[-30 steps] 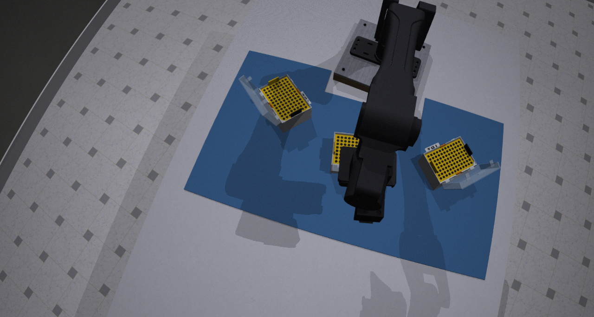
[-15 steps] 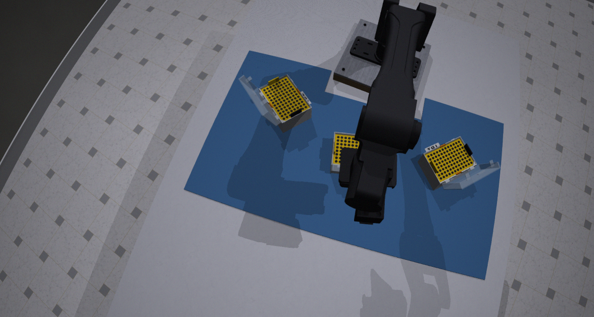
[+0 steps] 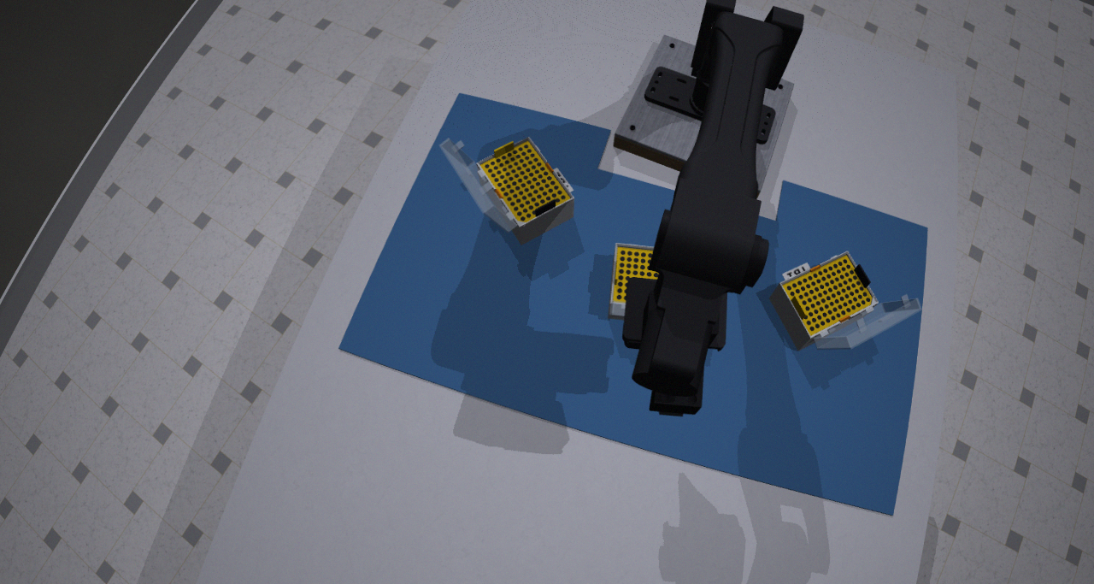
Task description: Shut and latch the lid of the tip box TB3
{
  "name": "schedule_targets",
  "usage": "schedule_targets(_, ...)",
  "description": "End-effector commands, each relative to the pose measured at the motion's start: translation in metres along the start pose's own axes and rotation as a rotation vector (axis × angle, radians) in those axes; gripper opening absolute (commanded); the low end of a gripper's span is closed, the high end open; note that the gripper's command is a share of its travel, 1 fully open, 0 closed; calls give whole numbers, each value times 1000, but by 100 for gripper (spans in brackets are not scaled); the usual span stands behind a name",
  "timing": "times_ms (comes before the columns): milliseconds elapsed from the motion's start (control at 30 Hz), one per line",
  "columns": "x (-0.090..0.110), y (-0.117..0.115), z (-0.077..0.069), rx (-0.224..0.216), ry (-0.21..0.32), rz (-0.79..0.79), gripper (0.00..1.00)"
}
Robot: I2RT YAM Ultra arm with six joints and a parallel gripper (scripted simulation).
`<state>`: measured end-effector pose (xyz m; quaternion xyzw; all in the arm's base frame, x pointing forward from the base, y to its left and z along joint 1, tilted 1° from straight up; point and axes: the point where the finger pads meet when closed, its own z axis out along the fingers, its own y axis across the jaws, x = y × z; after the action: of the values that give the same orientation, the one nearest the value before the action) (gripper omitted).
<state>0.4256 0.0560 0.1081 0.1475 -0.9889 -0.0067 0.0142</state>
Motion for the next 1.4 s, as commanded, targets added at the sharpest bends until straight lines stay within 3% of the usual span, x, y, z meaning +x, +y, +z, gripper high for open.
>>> schedule_targets(0,-7,-1,-3,8,-44,0,0)
schedule_targets(200,-8,-1,7,8,-44,0,0)
schedule_targets(1067,-8,-1,7,8,-44,0,0)
schedule_targets(1367,4,-1,5,8,-43,0,0)
